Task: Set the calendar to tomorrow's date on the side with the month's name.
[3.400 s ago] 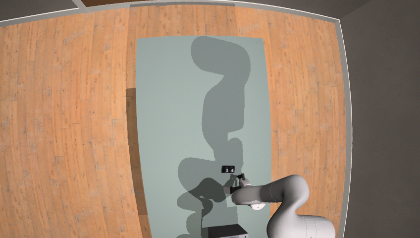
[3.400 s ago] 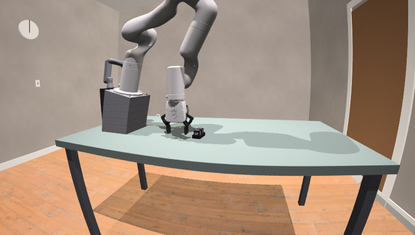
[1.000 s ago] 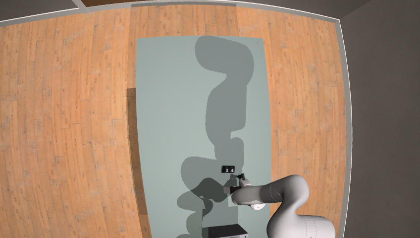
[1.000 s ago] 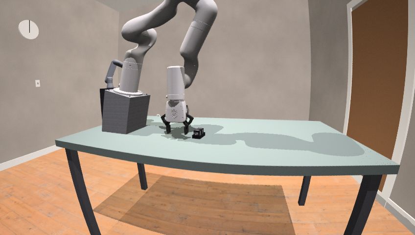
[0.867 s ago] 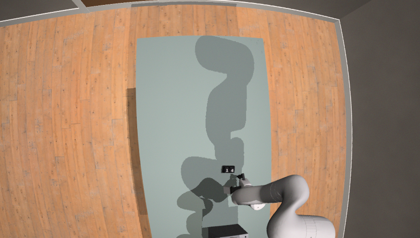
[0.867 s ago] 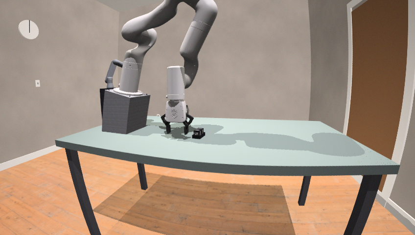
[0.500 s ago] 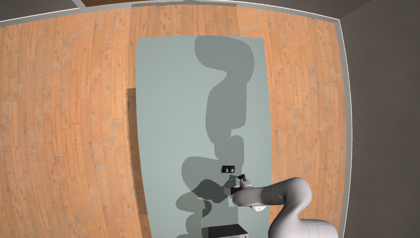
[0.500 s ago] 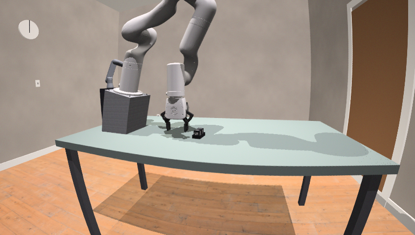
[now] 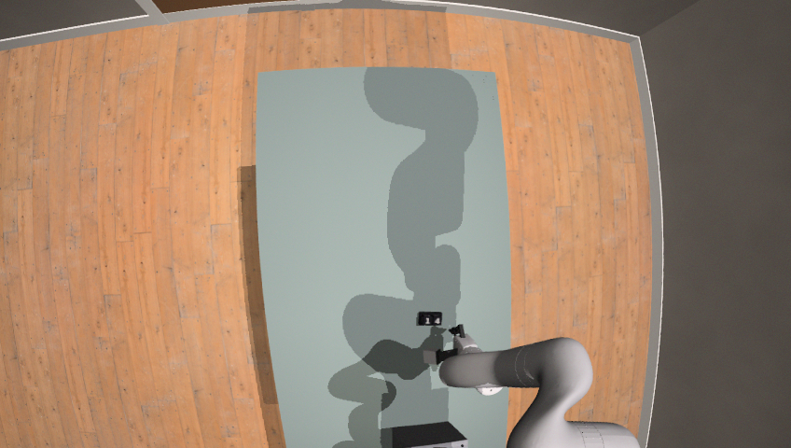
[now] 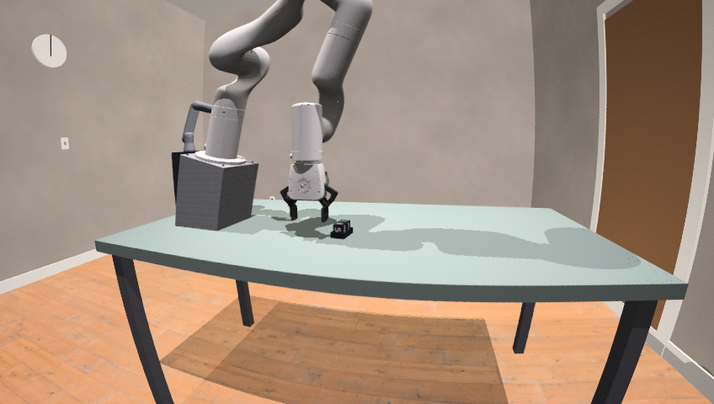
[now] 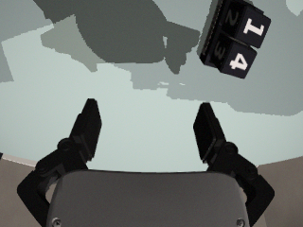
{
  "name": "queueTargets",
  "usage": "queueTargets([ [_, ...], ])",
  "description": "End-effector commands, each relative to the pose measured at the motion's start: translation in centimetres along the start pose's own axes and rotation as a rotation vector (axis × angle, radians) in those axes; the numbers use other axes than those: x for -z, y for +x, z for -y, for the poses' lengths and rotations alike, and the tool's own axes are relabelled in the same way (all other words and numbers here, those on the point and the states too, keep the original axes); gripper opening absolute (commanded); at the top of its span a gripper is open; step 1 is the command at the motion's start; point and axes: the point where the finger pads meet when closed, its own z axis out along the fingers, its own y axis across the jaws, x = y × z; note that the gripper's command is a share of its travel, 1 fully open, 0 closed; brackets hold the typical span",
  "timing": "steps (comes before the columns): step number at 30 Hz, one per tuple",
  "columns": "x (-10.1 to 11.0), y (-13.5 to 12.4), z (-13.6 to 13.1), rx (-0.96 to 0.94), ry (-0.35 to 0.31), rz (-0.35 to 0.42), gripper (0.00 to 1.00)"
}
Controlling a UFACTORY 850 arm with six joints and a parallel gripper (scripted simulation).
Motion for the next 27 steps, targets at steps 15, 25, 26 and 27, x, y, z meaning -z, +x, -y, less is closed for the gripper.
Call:
queueTargets([
  [15, 0.0, -0.3, -3.8, 0.0, 0.0, 0.0, 1.0],
  [25, 0.0, -0.5, -6.1, 0.0, 0.0, 0.0, 1.0],
  [26, 0.0, -0.5, -6.3, 0.0, 0.0, 0.0, 1.0],
  [27, 0.0, -0.5, -6.4, 0.0, 0.0, 0.0, 1.0],
])
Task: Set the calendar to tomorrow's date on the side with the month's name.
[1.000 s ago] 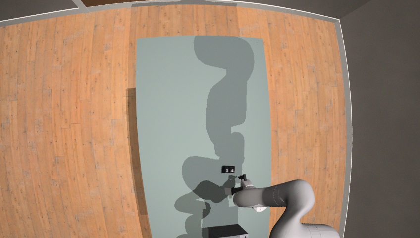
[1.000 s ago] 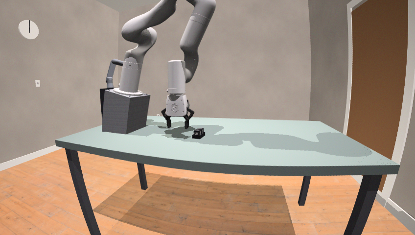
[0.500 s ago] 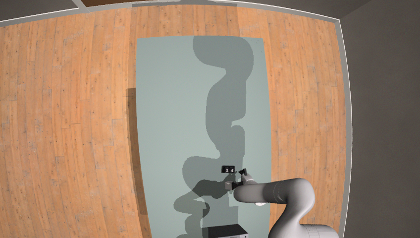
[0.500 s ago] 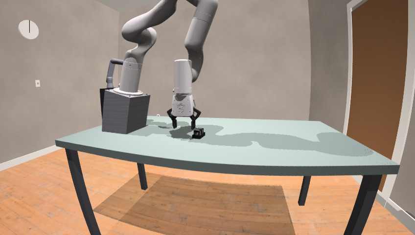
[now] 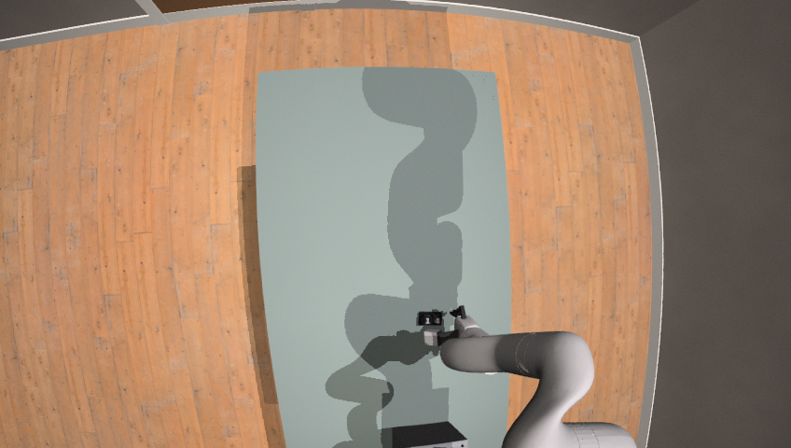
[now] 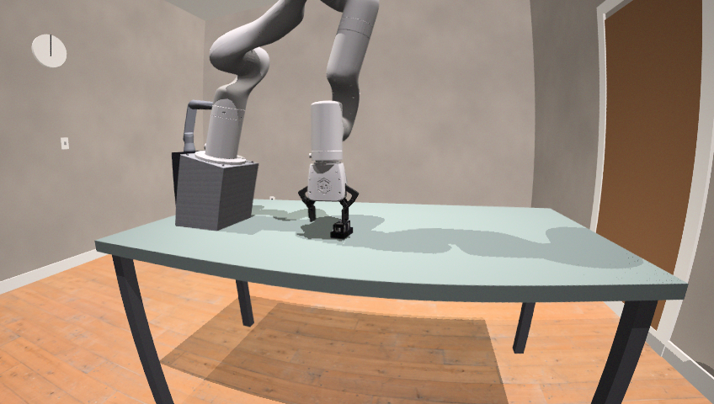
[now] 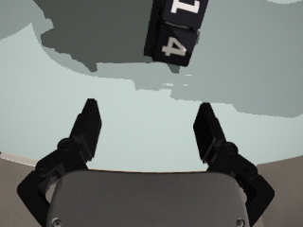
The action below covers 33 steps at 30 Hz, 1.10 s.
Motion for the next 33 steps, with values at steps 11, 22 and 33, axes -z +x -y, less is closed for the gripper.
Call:
queueTargets([
  [11, 0.0, -0.3, -3.1, 0.0, 0.0, -0.001, 1.0],
  [22, 0.0, -0.5, -5.4, 0.0, 0.0, -0.001, 1.0],
  [33, 0.0, -0.6, -7.4, 0.0, 0.0, -0.001, 1.0],
])
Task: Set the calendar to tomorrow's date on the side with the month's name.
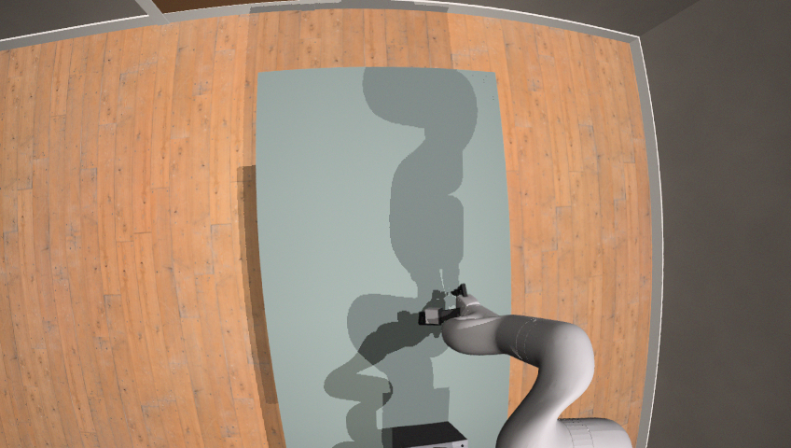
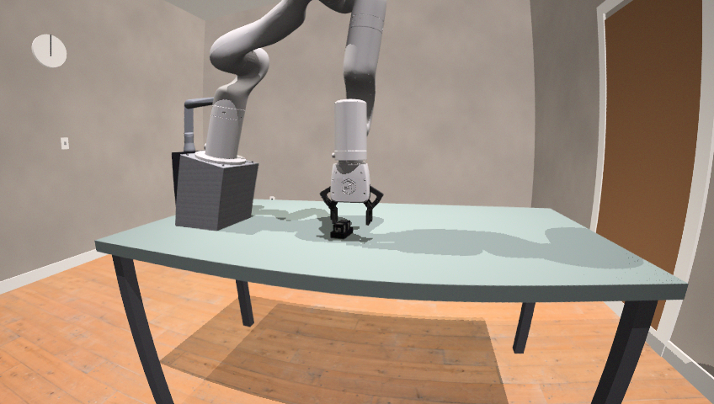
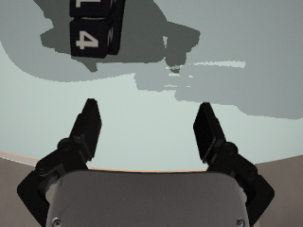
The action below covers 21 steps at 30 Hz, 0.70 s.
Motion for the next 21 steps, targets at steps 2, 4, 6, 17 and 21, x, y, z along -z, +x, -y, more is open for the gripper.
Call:
queueTargets([
  [2, 0.0, -0.1, -1.4, 0.0, 0.0, -0.003, 1.0],
  [4, 0.0, -0.1, -1.7, 0.0, 0.0, -0.003, 1.0],
  [6, 0.0, -0.1, -1.7, 0.0, 0.0, -0.003, 1.0],
  [17, -1.7, -0.1, -1.7, 0.0, 0.0, -0.003, 1.0],
  [21, -2.7, -0.1, -1.7, 0.0, 0.0, -0.003, 1.0],
])
